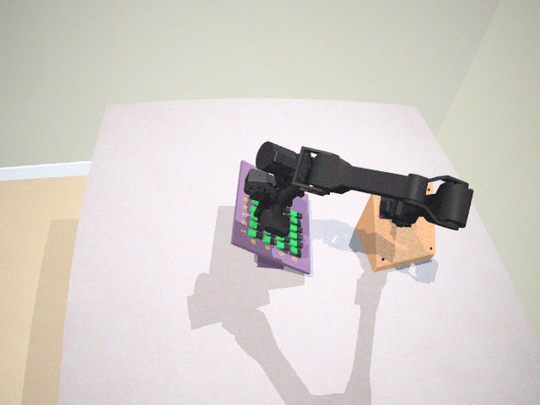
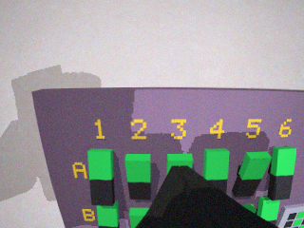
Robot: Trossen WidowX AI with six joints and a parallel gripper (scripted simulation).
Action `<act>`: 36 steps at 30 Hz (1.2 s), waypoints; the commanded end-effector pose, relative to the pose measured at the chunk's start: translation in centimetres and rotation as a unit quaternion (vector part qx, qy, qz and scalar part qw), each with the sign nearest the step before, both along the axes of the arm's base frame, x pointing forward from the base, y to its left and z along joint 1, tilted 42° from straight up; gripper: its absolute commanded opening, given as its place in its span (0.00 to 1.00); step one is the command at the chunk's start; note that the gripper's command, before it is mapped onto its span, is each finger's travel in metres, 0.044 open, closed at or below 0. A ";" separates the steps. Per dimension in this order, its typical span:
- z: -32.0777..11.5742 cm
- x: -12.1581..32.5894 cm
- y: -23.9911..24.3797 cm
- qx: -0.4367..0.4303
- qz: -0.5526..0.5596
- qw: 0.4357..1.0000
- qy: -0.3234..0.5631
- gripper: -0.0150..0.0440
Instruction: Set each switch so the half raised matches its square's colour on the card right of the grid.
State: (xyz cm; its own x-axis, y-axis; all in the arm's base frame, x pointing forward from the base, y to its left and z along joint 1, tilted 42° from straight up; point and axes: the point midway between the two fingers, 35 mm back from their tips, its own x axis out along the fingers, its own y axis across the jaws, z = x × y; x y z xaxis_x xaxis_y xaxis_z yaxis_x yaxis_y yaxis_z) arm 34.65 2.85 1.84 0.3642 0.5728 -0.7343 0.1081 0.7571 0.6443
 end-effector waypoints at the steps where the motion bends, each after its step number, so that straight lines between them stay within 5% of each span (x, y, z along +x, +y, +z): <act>1: -0.1 0.0 0.0 -0.001 -0.002 1.000 0.001 0.25; 36: -0.3 0.2 0.2 -0.001 -0.002 1.000 0.001 0.25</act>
